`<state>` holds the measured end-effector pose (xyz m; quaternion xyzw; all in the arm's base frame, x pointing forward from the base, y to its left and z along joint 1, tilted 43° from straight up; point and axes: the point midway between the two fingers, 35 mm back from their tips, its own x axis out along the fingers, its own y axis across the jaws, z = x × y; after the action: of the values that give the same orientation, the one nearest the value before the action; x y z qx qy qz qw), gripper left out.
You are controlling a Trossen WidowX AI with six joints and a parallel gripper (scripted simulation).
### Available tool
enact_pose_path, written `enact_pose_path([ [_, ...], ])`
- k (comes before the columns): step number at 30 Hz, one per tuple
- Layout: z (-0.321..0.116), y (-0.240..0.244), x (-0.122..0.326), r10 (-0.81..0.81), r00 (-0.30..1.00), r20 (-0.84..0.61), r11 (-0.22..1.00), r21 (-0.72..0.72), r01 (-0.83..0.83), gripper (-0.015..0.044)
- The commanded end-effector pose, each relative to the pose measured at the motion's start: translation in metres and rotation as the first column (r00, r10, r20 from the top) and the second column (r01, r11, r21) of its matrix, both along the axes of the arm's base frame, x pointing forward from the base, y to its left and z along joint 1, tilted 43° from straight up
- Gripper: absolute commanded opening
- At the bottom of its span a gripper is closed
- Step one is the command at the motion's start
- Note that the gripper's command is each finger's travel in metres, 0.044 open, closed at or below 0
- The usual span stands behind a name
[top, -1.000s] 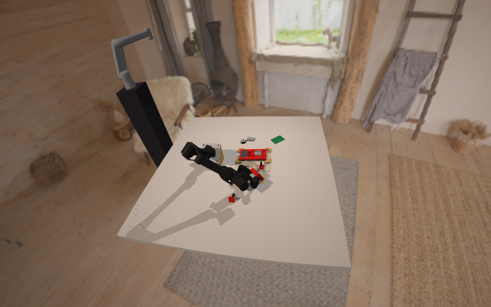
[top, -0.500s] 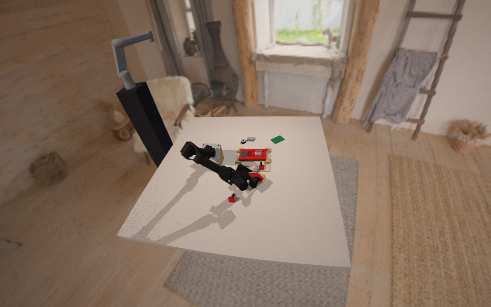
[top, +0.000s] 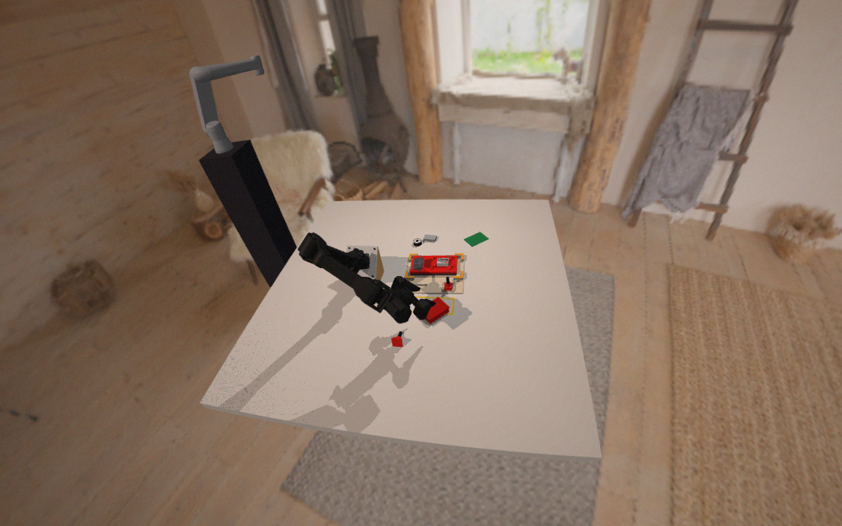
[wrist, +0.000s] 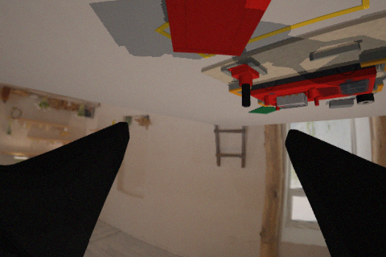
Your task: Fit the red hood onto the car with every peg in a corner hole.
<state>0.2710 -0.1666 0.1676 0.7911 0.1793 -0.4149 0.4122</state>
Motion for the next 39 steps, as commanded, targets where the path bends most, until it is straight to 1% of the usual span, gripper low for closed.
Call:
enact_pose_path([
  [1, -0.001, 0.0, 0.0, 0.001, 1.0, -0.001, 1.0, 0.003, -0.001, 0.044],
  [4, -0.001, 0.0, 0.0, 0.001, 1.0, -0.001, 1.0, 0.003, -0.001, 0.044],
  [6, -0.001, 0.0, 0.0, 0.001, 1.0, -0.001, 1.0, 0.003, -0.001, 0.0387],
  [8, -0.002, 0.002, 0.003, 0.035, 0.999, -0.012, 0.999, -0.024, -0.035, 0.044],
  [11, -0.007, 0.004, 0.007, 0.125, 0.99, -0.059, 0.986, -0.099, -0.131, 0.044],
  [12, -0.01, 0.004, 0.008, 0.168, 0.981, -0.092, 0.975, -0.134, -0.18, 0.044],
  [14, -0.017, 0.003, 0.009, 0.286, 0.938, -0.197, 0.918, -0.223, -0.327, 0.044],
  [17, -0.028, 0.003, 0.011, 0.455, 0.797, -0.396, 0.752, -0.308, -0.583, 0.044],
  [19, -0.033, 0.003, 0.012, 0.534, 0.659, -0.529, 0.599, -0.313, -0.737, 0.044],
  [22, -0.04, 0.003, 0.014, 0.588, 0.394, -0.706, 0.325, -0.24, -0.915, 0.044],
  [25, -0.045, 0.004, 0.016, 0.554, 0.084, -0.829, 0.028, -0.082, -0.996, 0.044],
  [28, -0.047, 0.005, 0.02, 0.43, -0.236, -0.872, -0.254, 0.134, -0.958, 0.044],
  [30, -0.048, 0.006, 0.023, 0.304, -0.433, -0.849, -0.412, 0.292, -0.863, 0.044],
  [32, -0.047, 0.007, 0.027, 0.151, -0.604, -0.783, -0.536, 0.448, -0.716, 0.044],
  [34, -0.045, 0.009, 0.031, -0.018, -0.737, -0.676, -0.616, 0.588, -0.524, 0.044],
  [36, -0.043, 0.011, 0.036, -0.178, -0.818, -0.547, -0.648, 0.691, -0.321, 0.044],
  [37, -0.042, 0.012, 0.037, -0.221, -0.832, -0.509, -0.65, 0.713, -0.263, 0.044],
  [39, -0.041, 0.012, 0.037, -0.235, -0.836, -0.495, -0.65, 0.72, -0.244, 0.044],
])
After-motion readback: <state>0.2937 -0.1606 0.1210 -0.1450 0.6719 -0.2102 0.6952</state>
